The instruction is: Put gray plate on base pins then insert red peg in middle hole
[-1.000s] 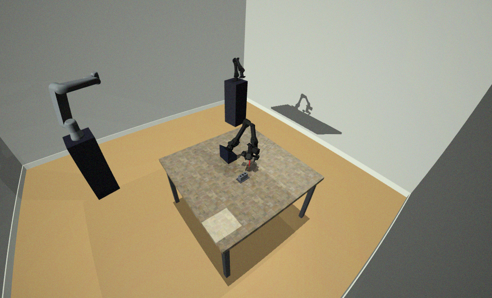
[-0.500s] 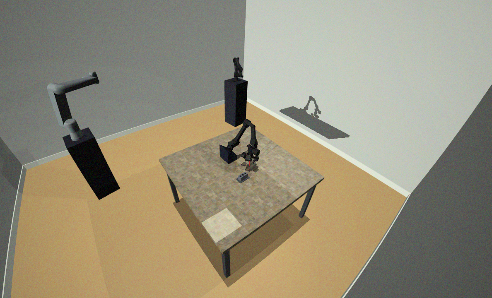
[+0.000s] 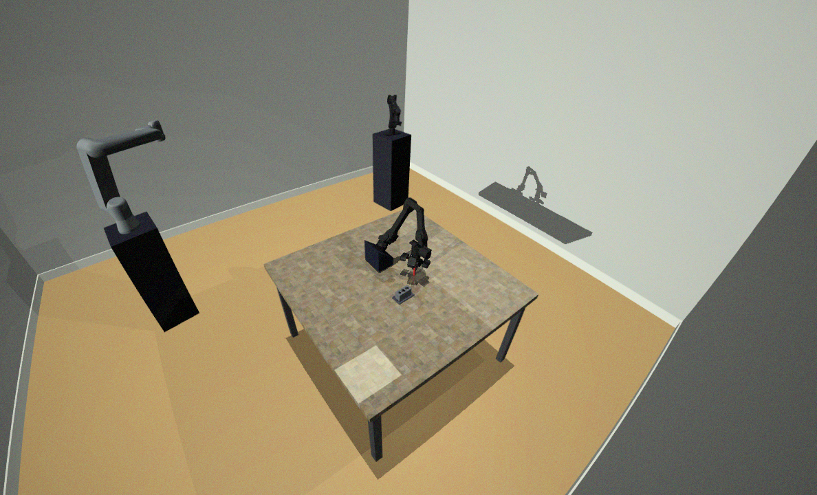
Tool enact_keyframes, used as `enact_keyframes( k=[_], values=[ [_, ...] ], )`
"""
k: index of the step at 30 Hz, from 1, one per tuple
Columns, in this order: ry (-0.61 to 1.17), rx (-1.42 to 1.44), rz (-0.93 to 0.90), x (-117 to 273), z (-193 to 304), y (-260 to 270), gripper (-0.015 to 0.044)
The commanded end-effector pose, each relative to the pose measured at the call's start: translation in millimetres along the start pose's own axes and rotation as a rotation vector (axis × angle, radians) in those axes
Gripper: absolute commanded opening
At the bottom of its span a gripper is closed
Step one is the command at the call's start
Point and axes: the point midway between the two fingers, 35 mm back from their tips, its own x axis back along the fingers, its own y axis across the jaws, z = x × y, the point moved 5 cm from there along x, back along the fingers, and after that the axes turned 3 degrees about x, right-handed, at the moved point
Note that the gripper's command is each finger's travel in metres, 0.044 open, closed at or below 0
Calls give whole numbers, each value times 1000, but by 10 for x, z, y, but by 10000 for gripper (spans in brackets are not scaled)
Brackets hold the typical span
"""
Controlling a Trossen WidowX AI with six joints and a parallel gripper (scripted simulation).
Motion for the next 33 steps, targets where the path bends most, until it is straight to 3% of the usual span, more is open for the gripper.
enact_keyframes(
  k=[1,9,33],
  values=[
    [3,-2,-1,-4,2,1,6],
    [0,-2,0,67,-12,12,0],
    [-6,-3,4,805,-82,62,0]
  ],
)
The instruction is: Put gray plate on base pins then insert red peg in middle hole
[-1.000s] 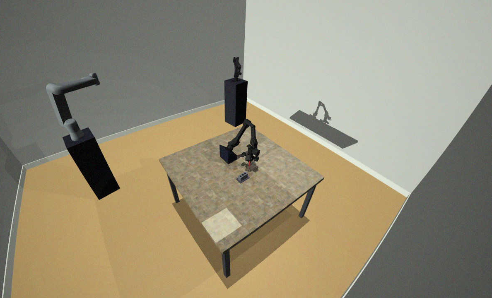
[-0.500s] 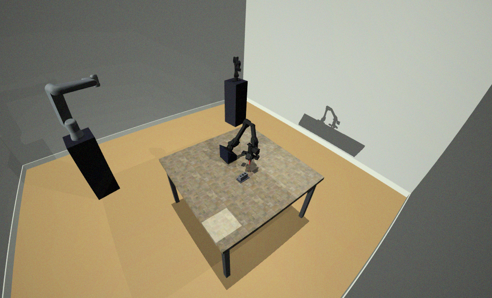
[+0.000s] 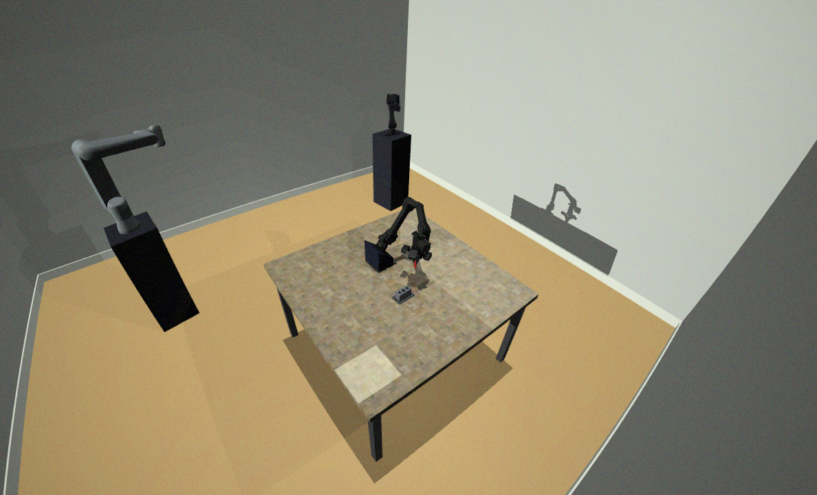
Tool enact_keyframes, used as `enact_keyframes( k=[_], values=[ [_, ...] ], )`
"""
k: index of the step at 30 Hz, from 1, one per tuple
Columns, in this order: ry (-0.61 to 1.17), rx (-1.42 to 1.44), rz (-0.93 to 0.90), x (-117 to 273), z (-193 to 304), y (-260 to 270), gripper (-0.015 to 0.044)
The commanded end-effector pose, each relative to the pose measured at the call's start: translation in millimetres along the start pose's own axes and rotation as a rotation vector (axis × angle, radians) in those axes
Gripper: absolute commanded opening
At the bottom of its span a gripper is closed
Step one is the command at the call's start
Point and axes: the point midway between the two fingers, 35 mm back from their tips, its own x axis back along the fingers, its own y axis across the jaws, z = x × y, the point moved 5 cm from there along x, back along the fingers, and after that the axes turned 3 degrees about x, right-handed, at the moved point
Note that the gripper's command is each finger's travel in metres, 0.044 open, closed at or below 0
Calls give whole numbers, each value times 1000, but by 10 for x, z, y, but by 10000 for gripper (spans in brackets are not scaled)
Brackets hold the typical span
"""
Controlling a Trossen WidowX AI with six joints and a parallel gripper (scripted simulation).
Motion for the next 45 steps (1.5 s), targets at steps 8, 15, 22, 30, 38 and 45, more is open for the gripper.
enact_keyframes(
  k=[8,15,22,30,38,45],
  values=[
    [-4,0,1,25,-167,61,0],
    [-8,0,2,48,-357,112,0],
    [-11,0,3,67,-555,149,0],
    [-13,1,4,83,-789,173,0],
    [-18,-2,-6,92,-1044,177,0],
    [-18,-1,-7,94,-1264,163,0]
  ],
)
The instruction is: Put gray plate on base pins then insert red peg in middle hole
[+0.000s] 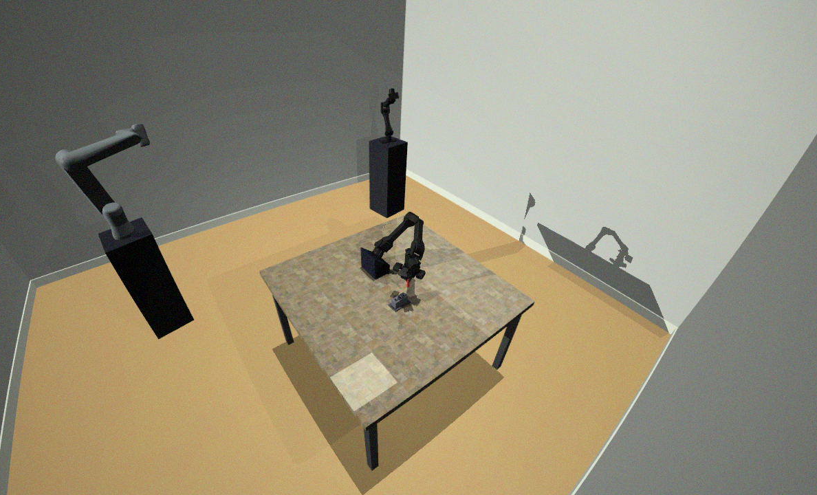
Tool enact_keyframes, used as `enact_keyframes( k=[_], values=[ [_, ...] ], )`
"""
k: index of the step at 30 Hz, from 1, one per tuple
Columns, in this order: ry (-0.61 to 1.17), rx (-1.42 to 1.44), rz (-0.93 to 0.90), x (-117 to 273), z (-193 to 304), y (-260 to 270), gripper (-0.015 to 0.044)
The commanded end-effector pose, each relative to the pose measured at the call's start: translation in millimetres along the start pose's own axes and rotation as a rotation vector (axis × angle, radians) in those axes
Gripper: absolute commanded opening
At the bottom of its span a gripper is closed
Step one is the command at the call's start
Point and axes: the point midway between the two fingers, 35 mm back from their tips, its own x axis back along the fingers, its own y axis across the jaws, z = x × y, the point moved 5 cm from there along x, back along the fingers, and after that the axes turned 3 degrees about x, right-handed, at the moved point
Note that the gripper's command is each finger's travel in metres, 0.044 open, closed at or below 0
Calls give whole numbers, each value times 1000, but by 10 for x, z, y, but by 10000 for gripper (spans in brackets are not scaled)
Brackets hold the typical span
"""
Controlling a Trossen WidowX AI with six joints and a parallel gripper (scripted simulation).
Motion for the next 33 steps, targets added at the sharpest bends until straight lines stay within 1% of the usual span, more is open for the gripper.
enact_keyframes(
  k=[1,25,33],
  values=[
    [-1,2,3,-7,-143,-15,0],
    [11,10,7,-68,-895,-196,0],
    [12,10,7,-71,-917,-202,0]
  ],
)
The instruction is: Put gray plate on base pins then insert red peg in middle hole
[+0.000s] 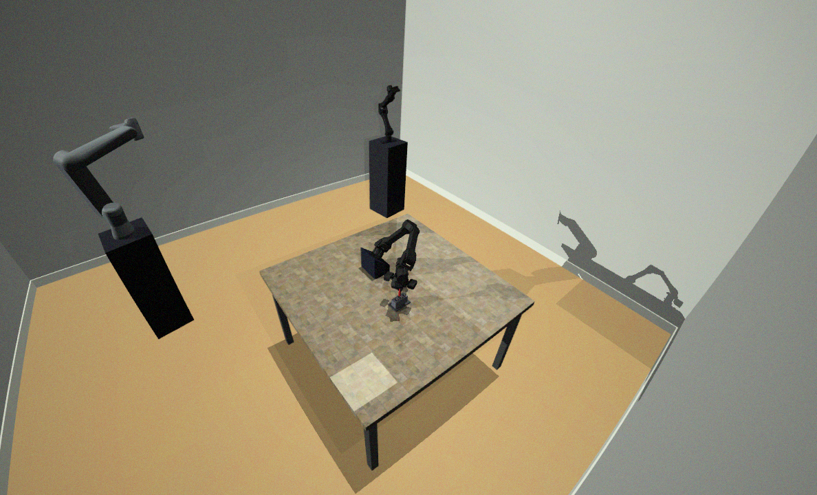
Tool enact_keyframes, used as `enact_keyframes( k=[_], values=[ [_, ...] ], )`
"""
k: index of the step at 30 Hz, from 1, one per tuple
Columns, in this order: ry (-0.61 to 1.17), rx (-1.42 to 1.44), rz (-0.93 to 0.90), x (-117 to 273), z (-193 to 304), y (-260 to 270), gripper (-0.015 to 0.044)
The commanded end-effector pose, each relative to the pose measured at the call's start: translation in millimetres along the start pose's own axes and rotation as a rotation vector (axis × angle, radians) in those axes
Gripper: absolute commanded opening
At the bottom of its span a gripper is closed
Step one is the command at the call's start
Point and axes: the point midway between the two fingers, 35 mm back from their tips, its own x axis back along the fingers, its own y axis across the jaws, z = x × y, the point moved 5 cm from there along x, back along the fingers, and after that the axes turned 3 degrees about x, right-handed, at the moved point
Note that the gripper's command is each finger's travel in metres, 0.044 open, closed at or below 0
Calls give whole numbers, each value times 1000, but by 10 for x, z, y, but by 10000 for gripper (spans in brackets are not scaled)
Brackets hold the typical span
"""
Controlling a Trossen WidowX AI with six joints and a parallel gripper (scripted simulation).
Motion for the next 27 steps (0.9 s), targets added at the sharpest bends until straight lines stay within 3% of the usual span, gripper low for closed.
enact_keyframes(
  k=[1,27],
  values=[
    [1,2,4,-3,-13,-7,0],
    [0,5,2,-2,6,14,0]
  ],
)
